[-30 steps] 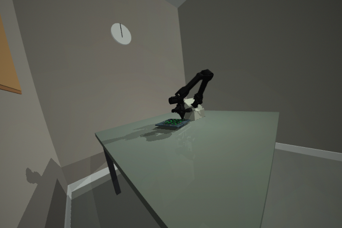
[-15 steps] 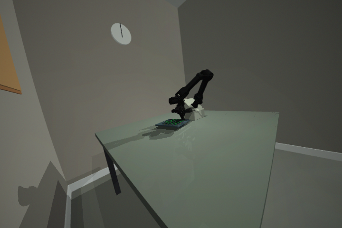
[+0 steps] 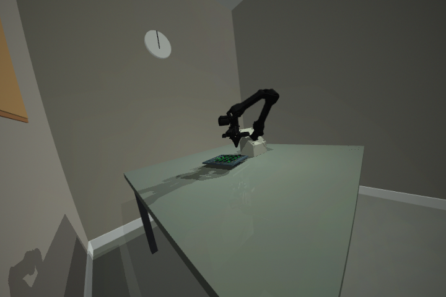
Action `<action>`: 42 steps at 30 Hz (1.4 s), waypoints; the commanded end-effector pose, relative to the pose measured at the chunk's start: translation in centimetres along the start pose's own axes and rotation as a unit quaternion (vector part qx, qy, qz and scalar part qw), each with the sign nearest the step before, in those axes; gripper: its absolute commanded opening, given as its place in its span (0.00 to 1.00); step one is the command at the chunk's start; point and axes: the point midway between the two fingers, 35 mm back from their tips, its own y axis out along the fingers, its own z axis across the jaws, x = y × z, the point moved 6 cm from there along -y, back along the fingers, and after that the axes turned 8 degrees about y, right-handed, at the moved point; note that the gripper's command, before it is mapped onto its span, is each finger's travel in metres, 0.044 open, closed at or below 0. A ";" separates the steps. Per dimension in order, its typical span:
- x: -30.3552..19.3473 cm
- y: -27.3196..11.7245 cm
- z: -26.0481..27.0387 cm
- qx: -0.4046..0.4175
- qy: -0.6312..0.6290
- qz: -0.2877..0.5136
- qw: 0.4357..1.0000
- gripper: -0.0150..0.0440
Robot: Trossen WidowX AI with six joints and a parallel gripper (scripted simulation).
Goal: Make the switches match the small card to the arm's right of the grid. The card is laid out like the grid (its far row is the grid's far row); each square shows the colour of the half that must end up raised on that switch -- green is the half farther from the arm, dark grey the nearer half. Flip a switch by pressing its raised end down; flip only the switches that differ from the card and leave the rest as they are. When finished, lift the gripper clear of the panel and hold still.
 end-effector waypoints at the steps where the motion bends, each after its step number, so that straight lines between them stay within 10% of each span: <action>1: 0.1 -0.1 -2.3 -0.002 0.004 0.005 1.000 0.25; 42: 0.3 5.8 -3.0 -0.002 0.004 0.017 1.000 0.25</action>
